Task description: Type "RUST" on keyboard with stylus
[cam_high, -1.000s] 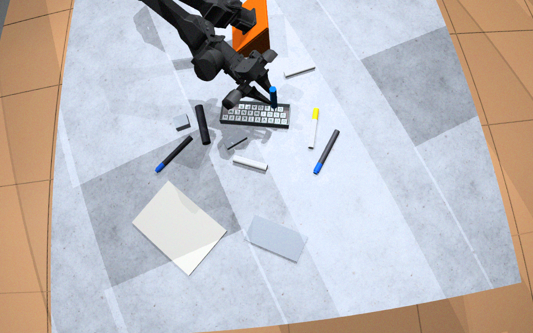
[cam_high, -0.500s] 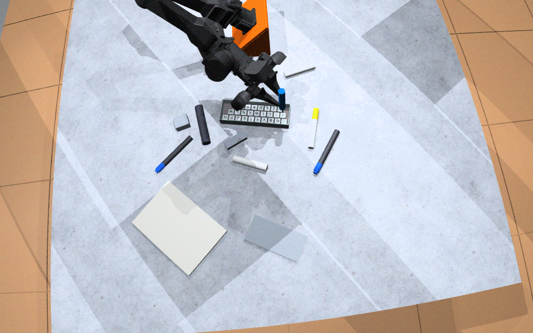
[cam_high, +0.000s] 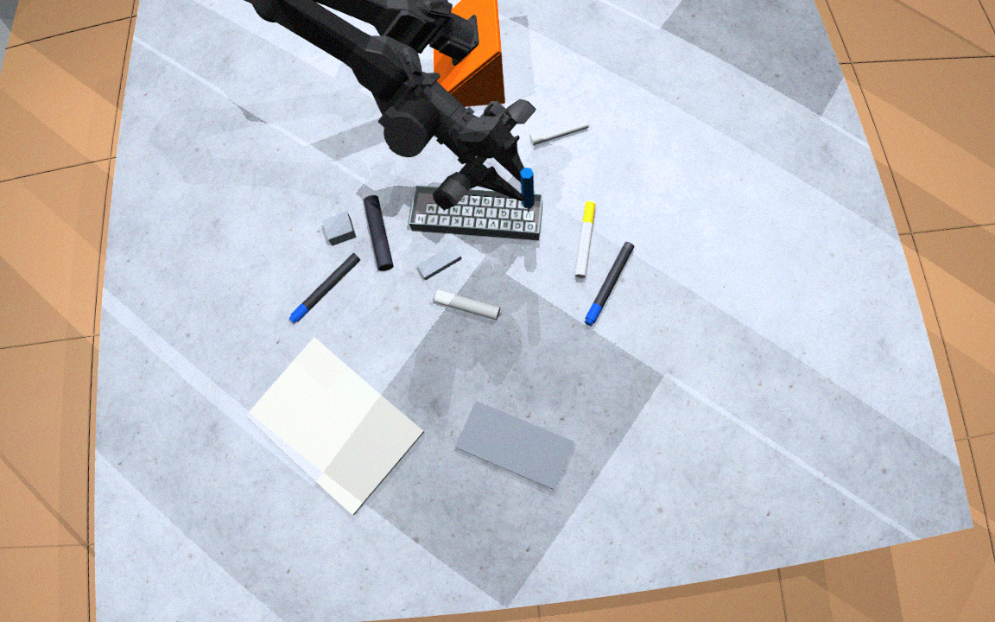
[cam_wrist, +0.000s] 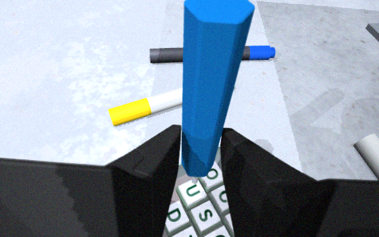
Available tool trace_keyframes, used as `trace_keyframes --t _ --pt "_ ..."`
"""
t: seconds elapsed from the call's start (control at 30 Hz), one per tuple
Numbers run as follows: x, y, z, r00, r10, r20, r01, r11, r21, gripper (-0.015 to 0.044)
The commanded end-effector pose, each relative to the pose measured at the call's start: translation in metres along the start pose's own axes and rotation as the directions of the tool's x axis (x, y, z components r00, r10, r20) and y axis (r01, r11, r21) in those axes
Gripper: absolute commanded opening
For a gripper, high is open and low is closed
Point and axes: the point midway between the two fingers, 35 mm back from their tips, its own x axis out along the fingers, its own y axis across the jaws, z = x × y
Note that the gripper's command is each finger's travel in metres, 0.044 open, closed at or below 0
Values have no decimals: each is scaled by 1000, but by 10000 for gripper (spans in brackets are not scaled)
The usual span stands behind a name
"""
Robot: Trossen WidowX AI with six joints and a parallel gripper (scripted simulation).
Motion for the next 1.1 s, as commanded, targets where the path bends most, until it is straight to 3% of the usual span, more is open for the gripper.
trace_keyframes --t 0.0,1.07 --pt "1 2 -1 1000 7 1 -7 1000 -4 81" --pt "9 2 -14 1000 7 0 -7 1000 -4 81"
